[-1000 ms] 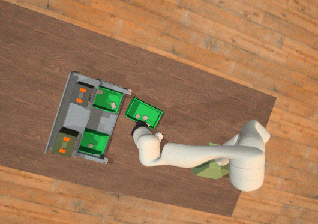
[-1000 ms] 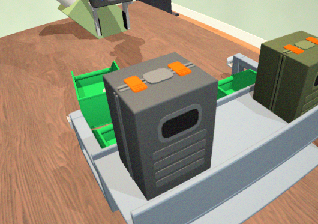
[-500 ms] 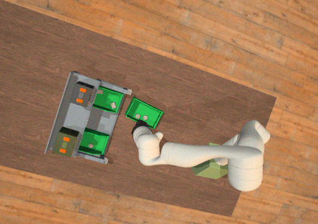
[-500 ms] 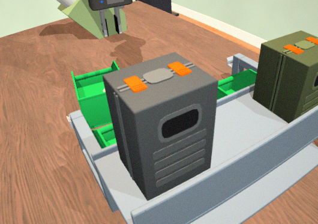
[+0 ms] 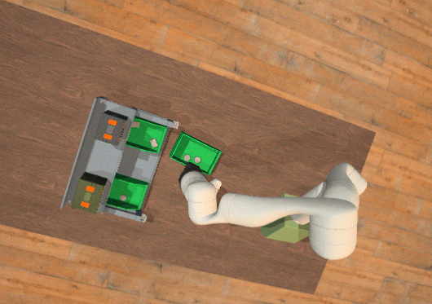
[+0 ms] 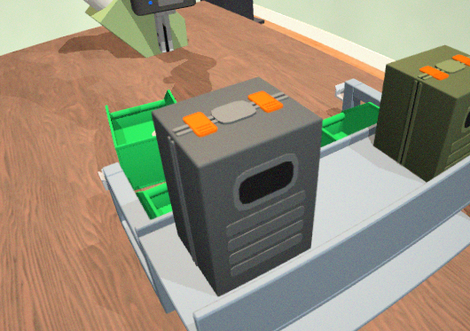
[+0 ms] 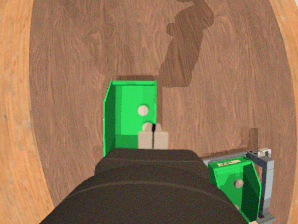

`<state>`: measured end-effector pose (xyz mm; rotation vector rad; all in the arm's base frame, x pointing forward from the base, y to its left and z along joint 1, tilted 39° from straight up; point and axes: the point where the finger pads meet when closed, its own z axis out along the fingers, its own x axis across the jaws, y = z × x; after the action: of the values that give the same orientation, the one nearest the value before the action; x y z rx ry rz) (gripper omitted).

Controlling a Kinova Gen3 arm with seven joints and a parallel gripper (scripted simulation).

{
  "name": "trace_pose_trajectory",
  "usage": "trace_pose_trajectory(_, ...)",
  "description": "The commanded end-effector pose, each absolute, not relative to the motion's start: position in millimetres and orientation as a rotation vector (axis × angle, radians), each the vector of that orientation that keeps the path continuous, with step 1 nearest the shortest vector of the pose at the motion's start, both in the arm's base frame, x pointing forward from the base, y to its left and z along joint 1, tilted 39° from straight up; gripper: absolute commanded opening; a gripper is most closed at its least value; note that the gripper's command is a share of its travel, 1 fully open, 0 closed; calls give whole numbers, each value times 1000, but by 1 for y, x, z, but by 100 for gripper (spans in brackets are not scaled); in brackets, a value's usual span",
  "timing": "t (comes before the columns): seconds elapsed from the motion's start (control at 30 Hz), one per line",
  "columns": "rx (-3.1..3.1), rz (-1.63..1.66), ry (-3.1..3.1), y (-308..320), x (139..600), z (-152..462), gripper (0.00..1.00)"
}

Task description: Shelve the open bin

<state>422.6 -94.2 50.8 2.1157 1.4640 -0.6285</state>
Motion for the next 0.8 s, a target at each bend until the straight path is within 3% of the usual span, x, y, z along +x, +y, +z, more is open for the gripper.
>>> trace_pose_trajectory(0.0,2115,-626,1465,-94,423,51,0)
trace_pose_trajectory(0.63,2115,-626,1465,-94,423,51,0)
trace_pose_trajectory(0.67,2115,-626,1465,-94,423,51,55)
trace_pose_trajectory(0.77,2115,-626,1465,-94,423,51,55)
